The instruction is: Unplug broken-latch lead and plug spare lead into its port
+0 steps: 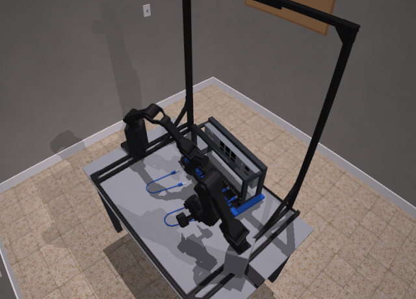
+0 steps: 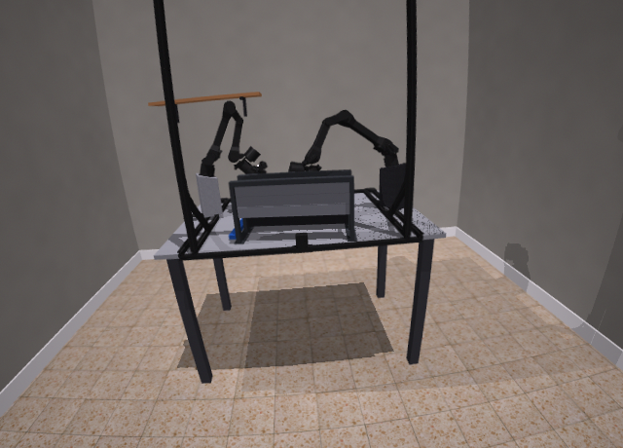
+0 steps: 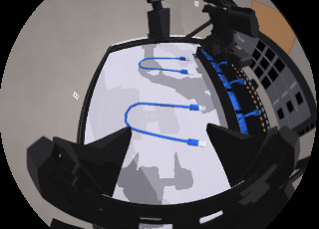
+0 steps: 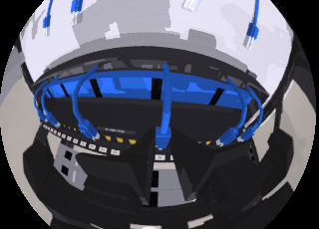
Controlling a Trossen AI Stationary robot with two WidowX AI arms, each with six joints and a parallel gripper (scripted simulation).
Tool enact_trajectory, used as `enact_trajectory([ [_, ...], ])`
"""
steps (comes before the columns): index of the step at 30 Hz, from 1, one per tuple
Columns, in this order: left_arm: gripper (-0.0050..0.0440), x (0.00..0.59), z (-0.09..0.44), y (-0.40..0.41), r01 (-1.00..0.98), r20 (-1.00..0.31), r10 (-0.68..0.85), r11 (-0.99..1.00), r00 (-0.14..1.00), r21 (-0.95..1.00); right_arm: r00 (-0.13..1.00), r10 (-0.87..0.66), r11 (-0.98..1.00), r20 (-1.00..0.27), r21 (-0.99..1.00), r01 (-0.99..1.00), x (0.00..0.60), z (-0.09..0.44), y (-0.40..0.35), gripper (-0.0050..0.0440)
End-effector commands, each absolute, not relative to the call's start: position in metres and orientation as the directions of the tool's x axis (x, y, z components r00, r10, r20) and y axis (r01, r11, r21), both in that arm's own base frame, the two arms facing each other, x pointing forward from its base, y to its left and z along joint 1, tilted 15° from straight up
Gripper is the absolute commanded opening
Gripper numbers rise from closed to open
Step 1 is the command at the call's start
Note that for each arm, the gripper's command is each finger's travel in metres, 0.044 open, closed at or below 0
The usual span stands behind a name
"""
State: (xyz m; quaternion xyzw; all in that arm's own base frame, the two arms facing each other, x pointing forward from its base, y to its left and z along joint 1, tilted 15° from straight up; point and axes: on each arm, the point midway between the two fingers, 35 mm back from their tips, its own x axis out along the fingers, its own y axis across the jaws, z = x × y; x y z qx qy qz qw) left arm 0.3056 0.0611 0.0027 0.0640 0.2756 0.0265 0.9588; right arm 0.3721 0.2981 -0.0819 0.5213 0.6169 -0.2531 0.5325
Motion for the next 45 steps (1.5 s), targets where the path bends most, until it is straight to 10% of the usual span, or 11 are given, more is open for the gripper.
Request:
enact_trajectory([
  [1,0.044,0.3056,0.0027,0.0611,-0.016,-0.525,0.086,0.99,0.847,0.137,0.111,0.374,0.328,-0.921,0.243,0.913,0.3719,-0.0819,0.3013,0.0055],
  [17,0.044,0.3056,0.0027,0.0611,-0.016,-0.525,0.086,0.99,0.847,0.137,0.111,0.374,0.328,-0.921,0.243,0.913,0.3719,-0.0819,0.3013,0.0055],
  [18,0.044,0.3056,0.0027,0.0611,-0.016,-0.525,0.086,0.99,0.847,0.137,0.11,0.373,0.319,-0.921,0.239,0.917,0.3723,-0.0818,0.2982,0.0176],
  [45,0.044,0.3056,0.0027,0.0611,-0.016,-0.525,0.086,0.99,0.847,0.137,0.109,0.373,0.319,-0.921,0.238,0.917,0.3721,-0.0818,0.2985,0.0176],
])
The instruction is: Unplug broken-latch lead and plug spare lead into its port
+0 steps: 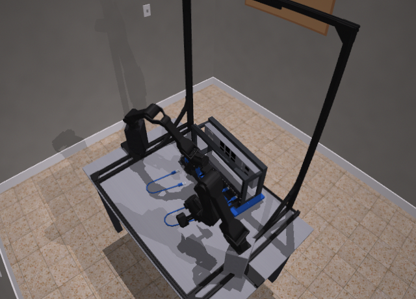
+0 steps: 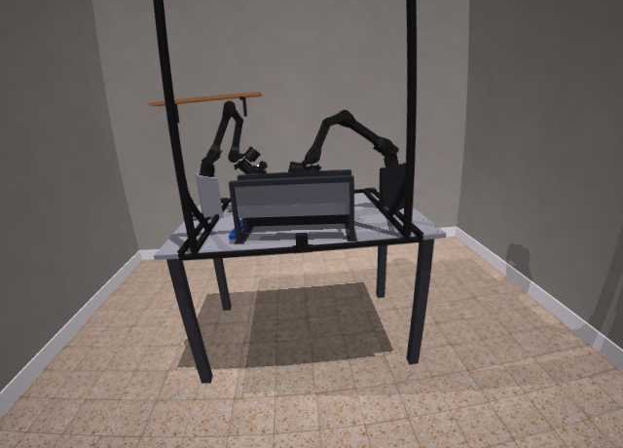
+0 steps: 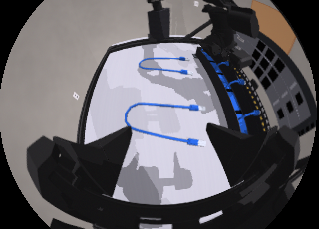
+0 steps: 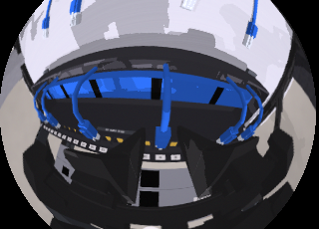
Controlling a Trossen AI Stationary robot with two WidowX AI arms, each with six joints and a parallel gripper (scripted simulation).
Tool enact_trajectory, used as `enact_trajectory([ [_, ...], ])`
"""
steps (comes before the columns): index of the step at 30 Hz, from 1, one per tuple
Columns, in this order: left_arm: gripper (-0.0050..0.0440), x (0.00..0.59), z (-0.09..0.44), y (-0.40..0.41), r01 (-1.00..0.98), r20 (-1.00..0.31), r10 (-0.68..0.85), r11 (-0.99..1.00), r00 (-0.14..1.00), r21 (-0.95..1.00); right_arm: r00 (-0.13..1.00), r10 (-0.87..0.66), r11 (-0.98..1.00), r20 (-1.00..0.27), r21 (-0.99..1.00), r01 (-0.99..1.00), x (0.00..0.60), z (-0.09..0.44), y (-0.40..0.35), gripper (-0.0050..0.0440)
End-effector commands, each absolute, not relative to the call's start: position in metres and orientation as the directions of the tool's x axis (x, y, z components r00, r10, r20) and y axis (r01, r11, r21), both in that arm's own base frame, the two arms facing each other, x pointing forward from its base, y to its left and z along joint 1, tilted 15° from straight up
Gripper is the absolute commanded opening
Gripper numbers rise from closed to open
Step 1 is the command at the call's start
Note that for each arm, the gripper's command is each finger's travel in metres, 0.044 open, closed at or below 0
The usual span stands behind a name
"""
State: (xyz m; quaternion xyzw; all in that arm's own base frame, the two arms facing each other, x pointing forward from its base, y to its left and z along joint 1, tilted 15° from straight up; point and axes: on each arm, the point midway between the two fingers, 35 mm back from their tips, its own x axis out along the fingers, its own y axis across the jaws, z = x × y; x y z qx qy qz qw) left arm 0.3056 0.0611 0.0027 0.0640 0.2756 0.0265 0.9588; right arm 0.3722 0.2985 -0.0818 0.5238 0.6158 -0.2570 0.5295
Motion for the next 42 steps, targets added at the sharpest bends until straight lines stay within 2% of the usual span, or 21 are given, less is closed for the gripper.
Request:
enact_trajectory([
  [1,0.044,0.306,0.003,0.061,-0.016,-0.525,0.086,0.99,0.847,0.137,0.109,0.373,0.319,-0.921,0.238,0.917,0.372,-0.082,0.299,0.0176],
  [6,0.044,0.306,0.003,0.061,-0.016,-0.525,0.086,0.99,0.847,0.137,0.109,0.373,0.319,-0.921,0.238,0.917,0.372,-0.082,0.299,0.0176],
  [7,0.044,0.306,0.003,0.061,-0.016,-0.525,0.086,0.99,0.847,0.137,0.109,0.373,0.319,-0.921,0.238,0.917,0.365,-0.025,0.282,0.0176],
  [23,0.044,0.306,0.003,0.061,-0.016,-0.525,0.086,0.99,0.847,0.137,0.109,0.373,0.319,-0.921,0.238,0.917,0.365,-0.025,0.282,0.0176],
  [24,0.044,0.306,0.003,0.061,-0.016,-0.525,0.086,0.99,0.847,0.137,0.144,0.277,0.303,-0.95,0.229,0.925,0.329,-0.015,0.238,0.0176],
  [40,0.044,0.306,0.003,0.061,-0.016,-0.525,0.086,0.99,0.847,0.137,0.144,0.277,0.303,-0.95,0.229,0.925,0.329,-0.015,0.238,0.0176],
  [41,0.044,0.306,0.003,0.061,-0.016,-0.525,0.086,0.99,0.847,0.137,0.166,0.186,0.294,-0.968,0.216,0.931,0.291,-0.006,0.196,0.0176],
  [42,0.044,0.306,0.003,0.061,-0.016,-0.525,0.086,0.99,0.847,0.137,0.166,0.186,0.294,-0.968,0.216,0.931,0.291,-0.006,0.196,0.0176],
])
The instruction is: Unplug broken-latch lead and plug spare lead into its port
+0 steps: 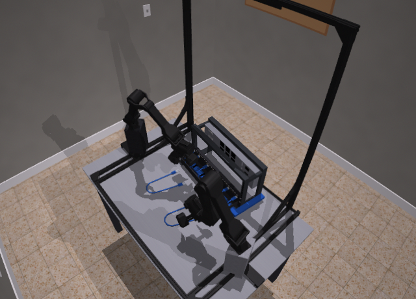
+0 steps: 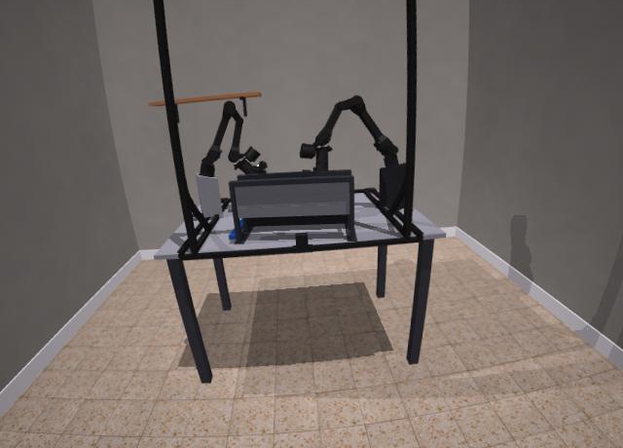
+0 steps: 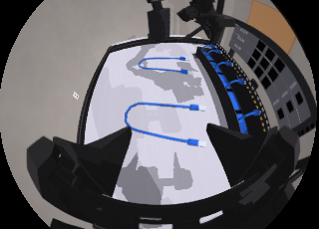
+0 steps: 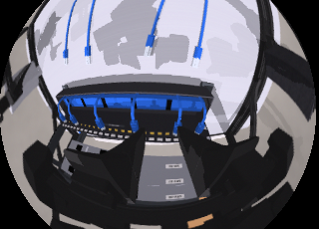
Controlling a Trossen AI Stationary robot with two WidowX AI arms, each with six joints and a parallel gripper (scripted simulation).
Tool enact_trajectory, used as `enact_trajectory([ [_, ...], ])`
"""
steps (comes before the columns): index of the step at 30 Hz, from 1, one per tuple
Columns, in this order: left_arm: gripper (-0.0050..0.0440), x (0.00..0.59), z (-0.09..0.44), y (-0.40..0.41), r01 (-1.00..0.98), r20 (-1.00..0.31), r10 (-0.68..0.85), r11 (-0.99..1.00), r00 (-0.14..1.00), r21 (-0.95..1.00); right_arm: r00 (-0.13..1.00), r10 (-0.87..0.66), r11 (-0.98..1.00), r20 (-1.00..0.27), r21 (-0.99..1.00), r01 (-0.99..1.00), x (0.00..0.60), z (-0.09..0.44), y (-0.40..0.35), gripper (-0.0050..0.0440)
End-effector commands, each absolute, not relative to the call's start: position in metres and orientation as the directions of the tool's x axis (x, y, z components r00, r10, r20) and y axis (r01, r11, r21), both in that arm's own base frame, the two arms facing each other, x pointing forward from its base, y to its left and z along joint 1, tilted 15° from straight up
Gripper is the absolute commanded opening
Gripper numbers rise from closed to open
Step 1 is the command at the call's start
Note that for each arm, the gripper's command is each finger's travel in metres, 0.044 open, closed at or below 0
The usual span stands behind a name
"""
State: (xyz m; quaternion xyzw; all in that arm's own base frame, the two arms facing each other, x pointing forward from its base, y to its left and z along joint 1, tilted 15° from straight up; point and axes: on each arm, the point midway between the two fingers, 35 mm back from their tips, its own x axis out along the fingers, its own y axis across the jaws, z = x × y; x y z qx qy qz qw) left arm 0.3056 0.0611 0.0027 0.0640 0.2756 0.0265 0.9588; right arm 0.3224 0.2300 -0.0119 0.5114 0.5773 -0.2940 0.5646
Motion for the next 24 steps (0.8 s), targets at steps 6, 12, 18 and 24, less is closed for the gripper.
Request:
enact_trajectory([
  [6,0.044,0.306,0.003,0.061,-0.016,-0.525,0.086,0.99,0.847,0.137,0.166,0.186,0.294,-0.968,0.216,0.931,0.291,-0.006,0.196,0.0176],
  [12,0.044,0.306,0.003,0.061,-0.016,-0.525,0.086,0.99,0.847,0.137,0.166,0.186,0.294,-0.968,0.216,0.931,0.291,-0.006,0.196,0.0176],
  [18,0.044,0.306,0.003,0.061,-0.016,-0.525,0.086,0.99,0.847,0.137,0.188,0.093,0.285,-0.978,0.207,0.936,0.254,0.004,0.154,0.0176],
  [24,0.044,0.306,0.003,0.061,-0.016,-0.525,0.086,0.99,0.847,0.137,0.188,0.093,0.285,-0.978,0.207,0.936,0.254,0.004,0.154,0.0176],
])
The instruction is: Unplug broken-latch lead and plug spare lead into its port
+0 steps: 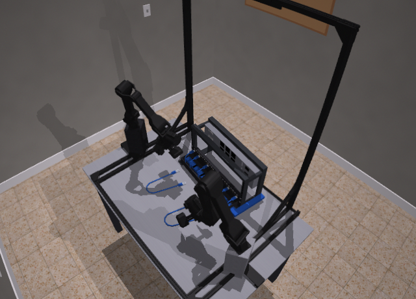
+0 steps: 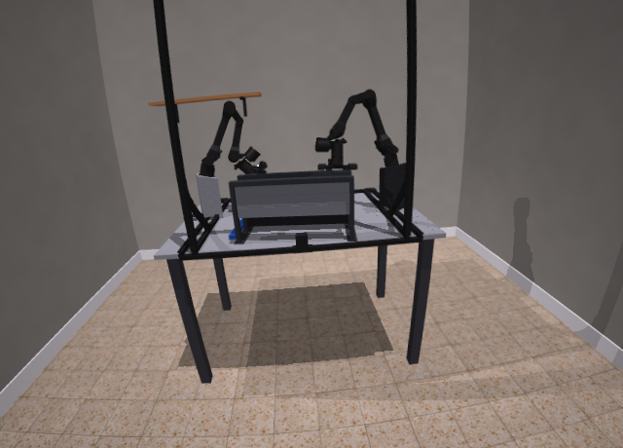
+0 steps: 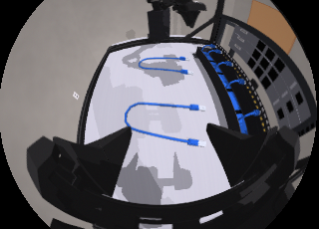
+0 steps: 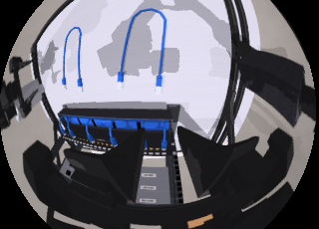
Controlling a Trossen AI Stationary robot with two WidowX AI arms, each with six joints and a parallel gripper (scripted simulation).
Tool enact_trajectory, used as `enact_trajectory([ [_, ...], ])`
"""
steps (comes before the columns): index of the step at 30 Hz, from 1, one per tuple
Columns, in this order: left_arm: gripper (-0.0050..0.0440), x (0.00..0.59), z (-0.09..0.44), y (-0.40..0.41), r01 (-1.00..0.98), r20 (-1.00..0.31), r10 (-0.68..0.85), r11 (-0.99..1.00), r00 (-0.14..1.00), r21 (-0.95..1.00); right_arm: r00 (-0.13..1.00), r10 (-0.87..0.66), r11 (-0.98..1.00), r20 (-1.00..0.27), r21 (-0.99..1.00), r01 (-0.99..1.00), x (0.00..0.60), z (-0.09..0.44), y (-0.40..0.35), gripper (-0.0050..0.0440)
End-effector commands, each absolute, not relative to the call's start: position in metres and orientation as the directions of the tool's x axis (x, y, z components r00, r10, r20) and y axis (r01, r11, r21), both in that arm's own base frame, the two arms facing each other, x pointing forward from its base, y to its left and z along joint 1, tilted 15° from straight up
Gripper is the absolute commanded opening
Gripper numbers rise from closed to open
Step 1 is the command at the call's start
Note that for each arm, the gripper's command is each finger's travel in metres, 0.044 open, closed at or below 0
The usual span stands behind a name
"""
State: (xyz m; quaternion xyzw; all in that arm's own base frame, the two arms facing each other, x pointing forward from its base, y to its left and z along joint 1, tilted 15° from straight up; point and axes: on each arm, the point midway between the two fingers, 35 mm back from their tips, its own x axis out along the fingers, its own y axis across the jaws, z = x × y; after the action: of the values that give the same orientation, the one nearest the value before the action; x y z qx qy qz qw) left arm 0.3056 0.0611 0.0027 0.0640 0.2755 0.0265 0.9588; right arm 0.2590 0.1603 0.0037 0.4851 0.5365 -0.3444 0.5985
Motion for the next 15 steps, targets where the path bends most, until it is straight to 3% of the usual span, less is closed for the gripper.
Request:
enact_trajectory([
  [1,0.044,0.306,0.003,0.061,-0.016,-0.525,0.086,0.99,0.847,0.137,0.188,0.093,0.285,-0.978,0.207,0.936,0.254,0.004,0.154,0.0176],
  [8,0.044,0.306,0.003,0.061,-0.016,-0.525,0.086,0.99,0.847,0.137,0.188,0.093,0.285,-0.978,0.207,0.936,0.254,0.004,0.154,0.0176],
  [9,0.044,0.306,0.003,0.061,-0.016,-0.525,0.086,0.99,0.847,0.137,0.207,-0.001,0.273,-0.978,0.199,0.941,0.217,0.013,0.113,0.0176],
  [15,0.044,0.306,0.003,0.061,-0.016,-0.525,0.086,0.99,0.847,0.137,0.207,-0.001,0.273,-0.978,0.199,0.941,0.217,0.013,0.113,0.0176],
])
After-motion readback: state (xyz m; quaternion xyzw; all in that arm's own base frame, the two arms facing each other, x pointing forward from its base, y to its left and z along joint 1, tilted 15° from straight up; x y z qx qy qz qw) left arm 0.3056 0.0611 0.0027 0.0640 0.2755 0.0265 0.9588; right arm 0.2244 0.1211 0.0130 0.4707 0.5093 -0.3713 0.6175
